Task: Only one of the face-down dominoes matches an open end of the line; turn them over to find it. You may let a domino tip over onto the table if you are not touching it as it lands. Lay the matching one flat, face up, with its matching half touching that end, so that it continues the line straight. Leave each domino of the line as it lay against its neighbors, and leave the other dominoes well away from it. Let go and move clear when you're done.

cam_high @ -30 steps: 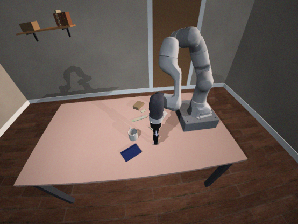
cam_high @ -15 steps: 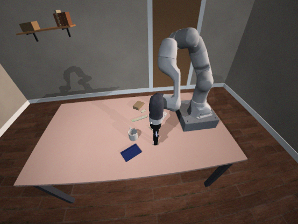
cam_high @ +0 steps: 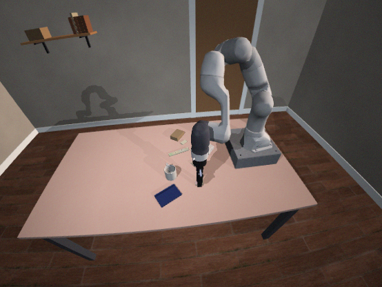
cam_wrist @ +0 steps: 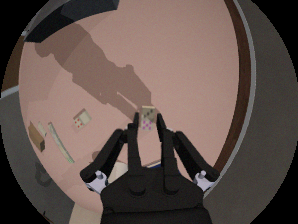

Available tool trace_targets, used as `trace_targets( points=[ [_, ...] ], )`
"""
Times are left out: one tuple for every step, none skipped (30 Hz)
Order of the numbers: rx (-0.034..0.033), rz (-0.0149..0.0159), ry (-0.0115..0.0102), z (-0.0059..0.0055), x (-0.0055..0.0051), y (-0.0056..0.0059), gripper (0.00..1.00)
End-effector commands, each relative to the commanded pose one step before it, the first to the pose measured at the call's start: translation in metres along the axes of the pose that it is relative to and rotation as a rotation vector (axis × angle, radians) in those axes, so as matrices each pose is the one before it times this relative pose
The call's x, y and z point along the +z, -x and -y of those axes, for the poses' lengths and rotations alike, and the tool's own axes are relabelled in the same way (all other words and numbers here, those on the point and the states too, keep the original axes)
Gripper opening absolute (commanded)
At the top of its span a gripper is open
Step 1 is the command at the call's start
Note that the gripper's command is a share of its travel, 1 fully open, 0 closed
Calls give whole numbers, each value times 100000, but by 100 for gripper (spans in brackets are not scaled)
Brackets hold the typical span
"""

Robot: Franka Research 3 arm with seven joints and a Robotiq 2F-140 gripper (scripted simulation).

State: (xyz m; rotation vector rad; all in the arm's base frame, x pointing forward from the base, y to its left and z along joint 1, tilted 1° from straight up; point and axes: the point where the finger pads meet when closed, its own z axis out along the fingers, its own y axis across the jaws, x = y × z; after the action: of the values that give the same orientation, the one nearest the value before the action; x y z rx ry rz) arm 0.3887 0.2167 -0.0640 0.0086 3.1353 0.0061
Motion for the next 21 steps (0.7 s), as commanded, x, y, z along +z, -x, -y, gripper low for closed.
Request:
trace_targets(
  points=[
    [2025, 293, -404, 71, 108, 75, 33],
    [0, 0, 0, 0, 1, 0, 33],
    [0, 0, 0, 0, 0, 0, 33],
    [0, 0, 0, 0, 0, 0, 33],
    [0, 0, 0, 0, 0, 0, 33],
    [0, 0, 0, 0, 0, 0, 33],
    [0, 0, 0, 0, 0, 0, 33],
    [0, 0, 0, 0, 0, 0, 33],
    [0, 0, 0, 0, 0, 0, 33],
    [0, 0, 0, 0, 0, 0, 33],
    [0, 0, 0, 0, 0, 0, 33],
    [0, 0, 0, 0, 0, 0, 33],
    [0, 0, 0, 0, 0, 0, 33],
    [0, 0, 0, 0, 0, 0, 33],
    [0, 0, 0, 0, 0, 0, 33],
    [0, 0, 0, 0, 0, 0, 33],
    [0, 0, 0, 0, 0, 0, 22],
    [0, 0, 0, 0, 0, 0, 22],
    [0, 0, 0, 0, 0, 0, 22],
    [0, 0, 0, 0, 0, 0, 22],
    [0, 0, 0, 0, 0, 0, 22]
  ],
)
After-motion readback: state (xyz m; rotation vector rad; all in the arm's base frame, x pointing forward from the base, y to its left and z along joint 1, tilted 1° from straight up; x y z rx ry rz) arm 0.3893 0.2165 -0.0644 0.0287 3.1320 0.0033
